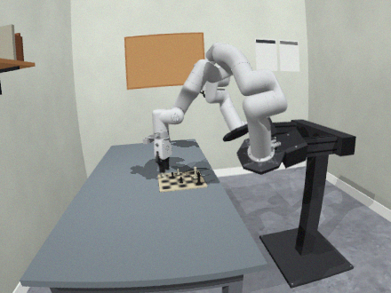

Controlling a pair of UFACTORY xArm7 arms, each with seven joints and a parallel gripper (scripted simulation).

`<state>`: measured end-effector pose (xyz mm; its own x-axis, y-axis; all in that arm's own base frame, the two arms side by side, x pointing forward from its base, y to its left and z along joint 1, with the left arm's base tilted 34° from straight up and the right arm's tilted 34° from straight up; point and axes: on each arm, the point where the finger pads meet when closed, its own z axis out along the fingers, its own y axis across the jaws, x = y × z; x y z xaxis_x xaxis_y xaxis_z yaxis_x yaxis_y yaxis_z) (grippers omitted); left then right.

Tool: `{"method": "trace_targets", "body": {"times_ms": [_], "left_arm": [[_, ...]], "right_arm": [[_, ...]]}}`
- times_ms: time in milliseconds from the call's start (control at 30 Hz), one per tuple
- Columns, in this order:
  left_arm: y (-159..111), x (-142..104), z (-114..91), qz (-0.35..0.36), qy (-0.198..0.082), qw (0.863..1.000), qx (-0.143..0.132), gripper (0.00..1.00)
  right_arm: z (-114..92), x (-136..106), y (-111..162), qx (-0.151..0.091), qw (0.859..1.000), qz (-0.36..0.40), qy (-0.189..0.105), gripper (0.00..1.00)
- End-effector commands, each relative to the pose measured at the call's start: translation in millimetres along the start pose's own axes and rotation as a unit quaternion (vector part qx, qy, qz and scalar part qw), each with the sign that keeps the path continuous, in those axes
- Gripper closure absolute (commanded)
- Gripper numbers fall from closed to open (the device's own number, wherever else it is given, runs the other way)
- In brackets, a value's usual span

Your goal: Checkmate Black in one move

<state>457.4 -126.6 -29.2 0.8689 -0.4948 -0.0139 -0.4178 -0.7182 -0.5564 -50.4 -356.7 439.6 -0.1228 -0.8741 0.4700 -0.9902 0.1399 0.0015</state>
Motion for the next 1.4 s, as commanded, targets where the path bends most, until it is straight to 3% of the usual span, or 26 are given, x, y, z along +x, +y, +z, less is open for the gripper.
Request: {"method": "trace_targets", "body": {"times_ms": [0, 800, 1367], "left_arm": [[0.2, 1.4, -1.2, 0.0, 0.002, 1.0, 0.0, 0.61], [0.2, 1.5, 27.9, 0.0, 0.002, 1.0, 0.0, 0.61], [0.2, 1.5, 29.7, 0.0, 0.002, 1.0, 0.0, 0.61]], "right_arm": [[-1.5, 0.9, 0.4, 0.0, 1.0, 0.001, 0.002, 0.0], [-1.5, 0.9, 0.4, 0.0, 1.0, 0.001, 0.002, 0.0], [-1.5, 0.9, 0.4, 0.0, 1.0, 0.001, 0.002, 0.0]]}}
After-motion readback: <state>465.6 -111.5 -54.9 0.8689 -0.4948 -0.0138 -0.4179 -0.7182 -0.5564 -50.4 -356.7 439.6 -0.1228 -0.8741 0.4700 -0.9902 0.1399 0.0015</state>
